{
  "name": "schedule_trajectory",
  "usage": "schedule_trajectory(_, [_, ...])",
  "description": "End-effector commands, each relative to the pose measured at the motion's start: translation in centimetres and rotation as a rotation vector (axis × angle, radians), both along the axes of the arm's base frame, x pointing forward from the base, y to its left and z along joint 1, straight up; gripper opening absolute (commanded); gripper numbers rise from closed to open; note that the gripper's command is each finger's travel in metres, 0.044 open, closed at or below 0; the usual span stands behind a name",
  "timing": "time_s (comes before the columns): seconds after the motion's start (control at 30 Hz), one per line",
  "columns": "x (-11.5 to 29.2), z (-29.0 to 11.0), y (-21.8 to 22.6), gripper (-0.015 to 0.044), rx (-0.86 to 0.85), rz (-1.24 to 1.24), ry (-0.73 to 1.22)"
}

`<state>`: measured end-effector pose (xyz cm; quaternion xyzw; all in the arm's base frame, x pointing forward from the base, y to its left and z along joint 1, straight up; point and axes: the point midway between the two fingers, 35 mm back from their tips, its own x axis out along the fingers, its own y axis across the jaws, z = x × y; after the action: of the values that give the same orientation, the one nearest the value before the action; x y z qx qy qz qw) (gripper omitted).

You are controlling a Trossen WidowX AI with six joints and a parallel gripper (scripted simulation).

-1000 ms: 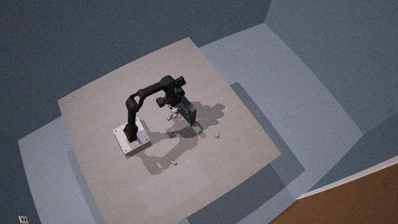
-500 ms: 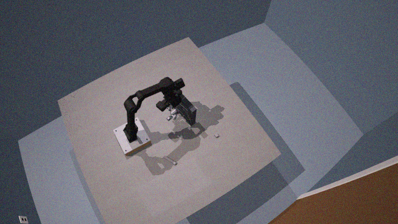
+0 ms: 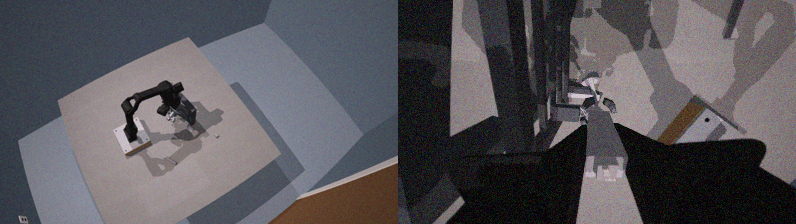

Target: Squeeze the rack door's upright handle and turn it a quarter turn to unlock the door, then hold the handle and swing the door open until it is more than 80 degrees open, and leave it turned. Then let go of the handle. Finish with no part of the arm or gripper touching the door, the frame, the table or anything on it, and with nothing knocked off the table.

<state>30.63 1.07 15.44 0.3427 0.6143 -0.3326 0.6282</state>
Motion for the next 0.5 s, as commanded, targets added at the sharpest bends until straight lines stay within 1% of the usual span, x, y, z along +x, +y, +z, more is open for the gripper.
schedule_trajectory(0.0, [-0.5, 0.0, -0.5, 0.0012, -0.006, 0.085, -0.009])
schedule_trajectory(0.47, [-2.1, -0.1, -2.8, 0.0012, -0.014, 0.291, -0.007])
